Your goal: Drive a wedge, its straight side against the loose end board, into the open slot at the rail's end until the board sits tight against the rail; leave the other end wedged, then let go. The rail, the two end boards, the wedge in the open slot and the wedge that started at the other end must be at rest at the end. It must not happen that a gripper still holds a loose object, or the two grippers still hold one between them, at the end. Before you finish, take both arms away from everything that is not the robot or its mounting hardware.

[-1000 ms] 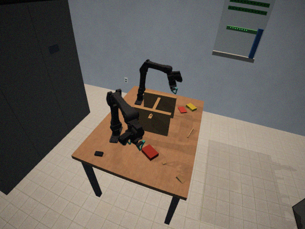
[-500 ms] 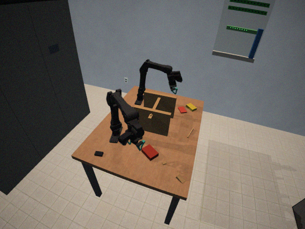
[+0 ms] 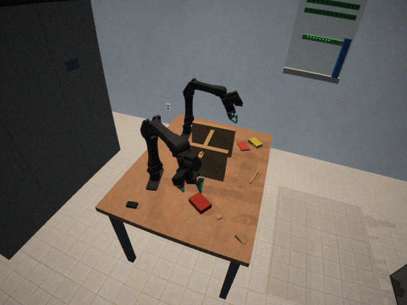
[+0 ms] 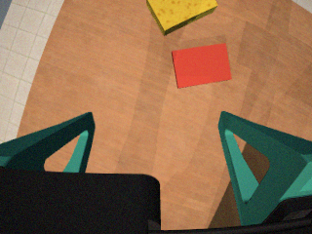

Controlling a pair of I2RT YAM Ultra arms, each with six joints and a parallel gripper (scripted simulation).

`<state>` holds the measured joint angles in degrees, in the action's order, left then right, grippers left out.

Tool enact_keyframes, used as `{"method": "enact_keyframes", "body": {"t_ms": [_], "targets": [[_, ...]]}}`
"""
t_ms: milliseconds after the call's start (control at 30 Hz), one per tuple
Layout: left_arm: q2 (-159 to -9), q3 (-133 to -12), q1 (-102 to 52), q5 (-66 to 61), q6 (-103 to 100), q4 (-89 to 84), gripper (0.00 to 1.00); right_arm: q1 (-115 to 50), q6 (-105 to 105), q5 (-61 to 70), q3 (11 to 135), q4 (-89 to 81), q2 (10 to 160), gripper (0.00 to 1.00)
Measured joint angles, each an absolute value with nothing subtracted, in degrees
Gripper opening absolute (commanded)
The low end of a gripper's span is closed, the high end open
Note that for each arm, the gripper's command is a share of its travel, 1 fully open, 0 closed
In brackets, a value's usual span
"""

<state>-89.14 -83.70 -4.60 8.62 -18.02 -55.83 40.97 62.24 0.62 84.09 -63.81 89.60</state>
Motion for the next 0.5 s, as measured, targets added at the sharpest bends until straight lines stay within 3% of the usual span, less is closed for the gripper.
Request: {"method": "enact_keyframes", "body": {"t_ms": [500], "targets": [[-80.6, -76.9, -3.2, 6.2, -13.0, -40.3, 1.0, 29.4, 44.4, 0.4, 76.7, -46.3, 80.6, 1.0]]}}
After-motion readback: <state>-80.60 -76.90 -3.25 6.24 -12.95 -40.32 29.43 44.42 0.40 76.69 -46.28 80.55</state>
